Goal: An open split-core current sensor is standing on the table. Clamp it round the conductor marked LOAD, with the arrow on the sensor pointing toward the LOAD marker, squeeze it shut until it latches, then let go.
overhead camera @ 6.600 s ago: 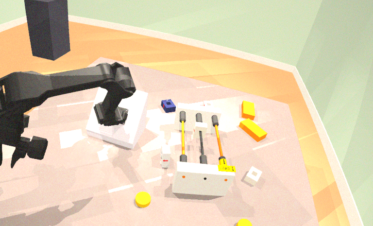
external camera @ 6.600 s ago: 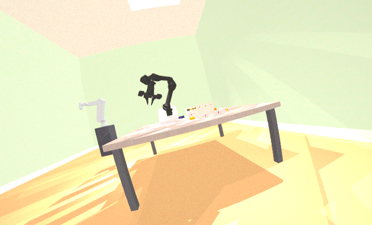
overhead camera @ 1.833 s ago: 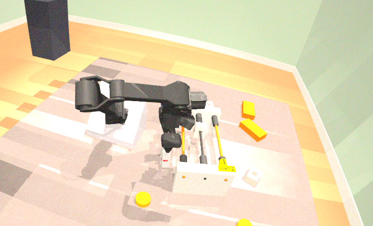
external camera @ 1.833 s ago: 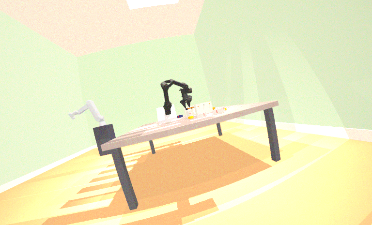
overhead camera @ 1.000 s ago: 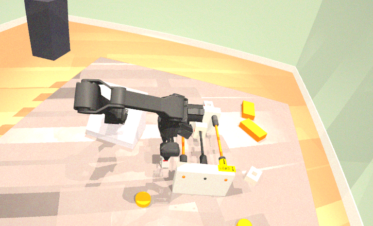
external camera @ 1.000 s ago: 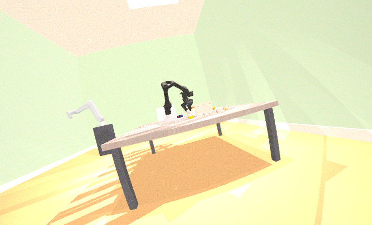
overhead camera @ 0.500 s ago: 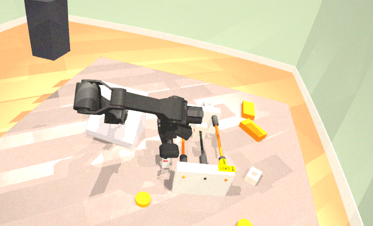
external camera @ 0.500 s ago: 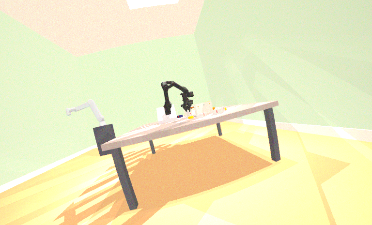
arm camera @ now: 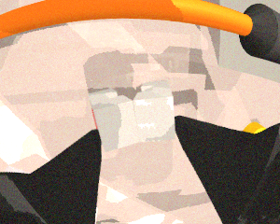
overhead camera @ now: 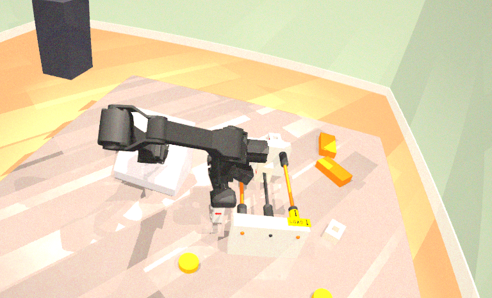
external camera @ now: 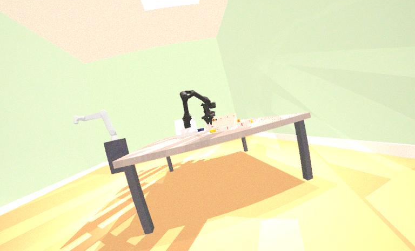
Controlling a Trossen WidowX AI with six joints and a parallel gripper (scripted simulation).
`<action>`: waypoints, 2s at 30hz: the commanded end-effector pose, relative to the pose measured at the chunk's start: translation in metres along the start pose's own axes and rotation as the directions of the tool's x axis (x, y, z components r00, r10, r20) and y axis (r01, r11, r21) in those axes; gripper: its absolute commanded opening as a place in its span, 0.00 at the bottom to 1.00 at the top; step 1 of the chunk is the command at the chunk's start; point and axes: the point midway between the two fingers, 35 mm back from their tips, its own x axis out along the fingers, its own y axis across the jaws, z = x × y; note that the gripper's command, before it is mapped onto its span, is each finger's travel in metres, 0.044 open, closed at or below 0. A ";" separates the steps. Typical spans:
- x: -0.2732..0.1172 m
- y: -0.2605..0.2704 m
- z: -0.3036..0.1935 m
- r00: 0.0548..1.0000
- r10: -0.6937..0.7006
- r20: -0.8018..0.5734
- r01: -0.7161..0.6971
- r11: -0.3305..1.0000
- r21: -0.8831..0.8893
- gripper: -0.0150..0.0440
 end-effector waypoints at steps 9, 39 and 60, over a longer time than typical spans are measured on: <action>-0.036 -0.005 0.025 1.000 0.008 0.011 -0.008 1.000 0.004 0.25; -0.119 -0.006 0.062 1.000 0.001 0.018 0.001 0.998 -0.067 0.25; -0.116 -0.009 0.111 0.992 0.000 0.129 0.078 0.796 -0.600 0.25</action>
